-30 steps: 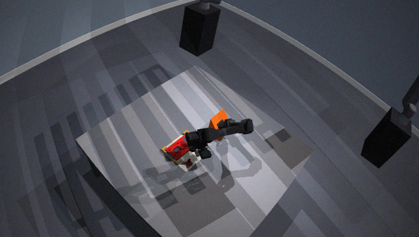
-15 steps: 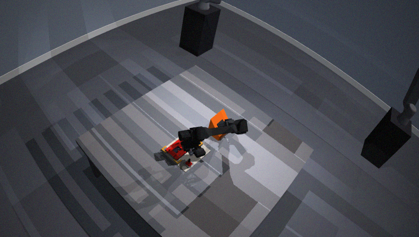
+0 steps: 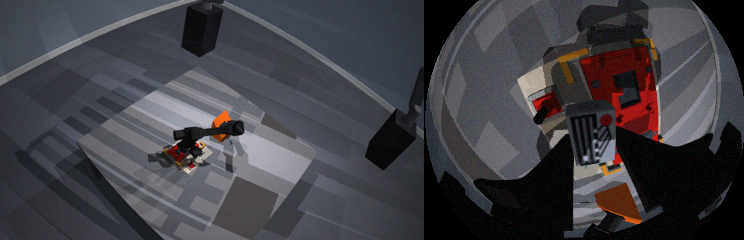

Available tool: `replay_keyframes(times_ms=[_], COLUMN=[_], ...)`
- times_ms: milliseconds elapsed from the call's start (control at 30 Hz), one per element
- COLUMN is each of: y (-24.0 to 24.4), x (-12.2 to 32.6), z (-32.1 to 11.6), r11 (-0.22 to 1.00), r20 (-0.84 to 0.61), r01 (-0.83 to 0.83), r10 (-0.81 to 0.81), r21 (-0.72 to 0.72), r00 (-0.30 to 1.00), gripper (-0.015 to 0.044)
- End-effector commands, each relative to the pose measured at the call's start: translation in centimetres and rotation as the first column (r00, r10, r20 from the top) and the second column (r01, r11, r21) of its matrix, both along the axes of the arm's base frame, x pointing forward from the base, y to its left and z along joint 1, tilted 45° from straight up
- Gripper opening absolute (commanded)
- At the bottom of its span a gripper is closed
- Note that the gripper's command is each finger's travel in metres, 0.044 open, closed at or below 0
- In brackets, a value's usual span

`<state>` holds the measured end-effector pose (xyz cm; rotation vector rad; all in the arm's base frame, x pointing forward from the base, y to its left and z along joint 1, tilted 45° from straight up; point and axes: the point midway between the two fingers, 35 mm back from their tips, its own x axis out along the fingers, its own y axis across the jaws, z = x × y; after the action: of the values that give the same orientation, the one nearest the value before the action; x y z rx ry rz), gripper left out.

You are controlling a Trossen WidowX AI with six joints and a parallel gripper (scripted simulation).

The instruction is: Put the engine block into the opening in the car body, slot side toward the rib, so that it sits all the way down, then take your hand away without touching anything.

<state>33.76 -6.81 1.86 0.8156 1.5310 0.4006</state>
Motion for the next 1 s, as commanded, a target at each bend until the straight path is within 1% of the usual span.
replay_keyframes(times_ms=[0,733,933,967], y=[-0.8,-3.2,-3.1,-3.1], x=[0.3,0.2,0.2,0.2], z=[-1.3,-7.1,-7.0,-7.0], r11=[1.0,0.988,0.986,0.985], r20=[0.034,0.154,0.167,0.169], r01=[-0.03,-0.153,-0.166,-0.168], r10=[0.03,0.155,0.169,0.171], r21=[-0.01,-0.028,-0.031,-0.032], r00=[0.999,0.976,0.971,0.971], gripper=[0.0,0.0,0.0157,0.0159])
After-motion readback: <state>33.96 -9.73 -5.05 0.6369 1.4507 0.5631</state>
